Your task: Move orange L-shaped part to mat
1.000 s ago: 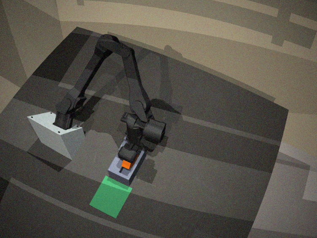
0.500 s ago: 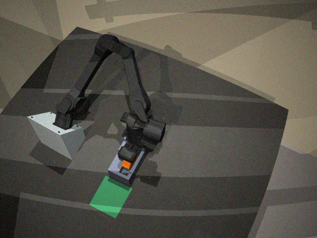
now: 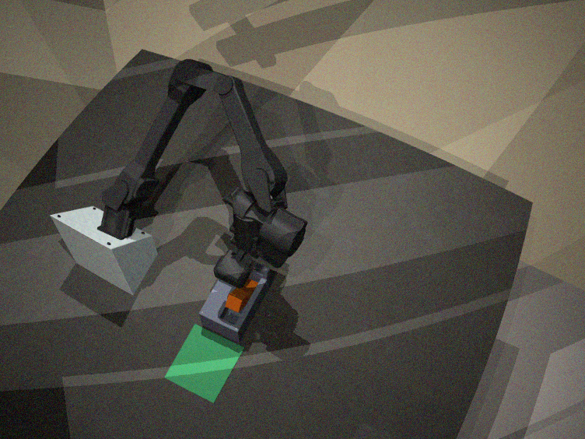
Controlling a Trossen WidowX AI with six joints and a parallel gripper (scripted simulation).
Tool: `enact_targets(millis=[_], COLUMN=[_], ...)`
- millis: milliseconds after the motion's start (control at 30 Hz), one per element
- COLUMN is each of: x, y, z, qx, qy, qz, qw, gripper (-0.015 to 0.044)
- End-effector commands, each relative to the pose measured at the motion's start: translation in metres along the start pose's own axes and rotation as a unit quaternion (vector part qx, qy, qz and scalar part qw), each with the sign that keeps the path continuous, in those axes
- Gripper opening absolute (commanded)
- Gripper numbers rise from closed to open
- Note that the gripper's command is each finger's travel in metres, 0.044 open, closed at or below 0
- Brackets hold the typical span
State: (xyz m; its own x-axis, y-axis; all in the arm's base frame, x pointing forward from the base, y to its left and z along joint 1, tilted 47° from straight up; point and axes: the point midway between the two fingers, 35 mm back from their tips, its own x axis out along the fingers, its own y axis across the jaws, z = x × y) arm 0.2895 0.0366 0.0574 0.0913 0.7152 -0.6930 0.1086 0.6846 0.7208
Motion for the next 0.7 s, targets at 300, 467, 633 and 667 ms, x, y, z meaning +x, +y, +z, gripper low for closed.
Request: enact_targets(millis=[300,467,633,667], x=[-0.0519,-0.0519,-0.0519,-0.0519], y=[-0.0060,-0.0060,-0.0060,-0.0060], z=[0.0016,0.0016,0.0016,0.0016], qx=[0.001,0.001,0.001,0.001], qy=[-0.016,-0.016,-0.016,-0.016], qz=[0.001,0.001,0.001,0.001], qw=[1.000,1.000,1.000,1.000], gripper=[0.0180,0.0180,0.0180,0.0180])
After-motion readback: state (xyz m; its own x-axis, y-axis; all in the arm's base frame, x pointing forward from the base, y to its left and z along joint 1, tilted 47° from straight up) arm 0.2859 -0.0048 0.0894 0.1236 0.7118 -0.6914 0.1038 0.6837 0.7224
